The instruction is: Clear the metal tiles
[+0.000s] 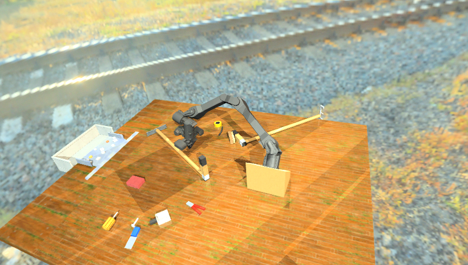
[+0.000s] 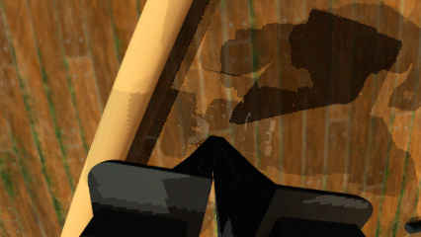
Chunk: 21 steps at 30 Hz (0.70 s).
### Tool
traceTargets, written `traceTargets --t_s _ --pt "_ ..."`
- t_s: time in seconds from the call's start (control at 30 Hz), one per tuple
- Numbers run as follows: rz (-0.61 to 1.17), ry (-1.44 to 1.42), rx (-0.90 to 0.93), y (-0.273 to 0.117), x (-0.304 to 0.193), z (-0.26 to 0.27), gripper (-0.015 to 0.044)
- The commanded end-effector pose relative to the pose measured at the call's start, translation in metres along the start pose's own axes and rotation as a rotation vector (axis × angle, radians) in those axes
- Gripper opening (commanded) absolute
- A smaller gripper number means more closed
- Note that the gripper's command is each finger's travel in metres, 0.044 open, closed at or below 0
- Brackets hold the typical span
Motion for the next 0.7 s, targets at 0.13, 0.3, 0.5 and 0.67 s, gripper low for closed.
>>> traceTargets --t_s 0.13,0.3,0.5,0.67 --pt "-0.001 -0.007 0.005 0.004 0.0 0.004 0.0" --pt "-0.001 -0.007 0.006 0.004 0.003 0.008 0.0" --pt "-0.001 -0.007 0.007 0.005 0.007 0.013 0.0" --pt "-0.001 -0.006 0.007 0.005 0.01 0.017 0.0"
Point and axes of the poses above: the point midway between the two fingers, 35 mm back from their tips, its own y axis out along the fingers, its own z axis across the jaws, x = y × z, the point moved 7 cm from there along -y, back along the fingers, and after that the axes turned 12 degrees about -y, right-handed, at the moved point
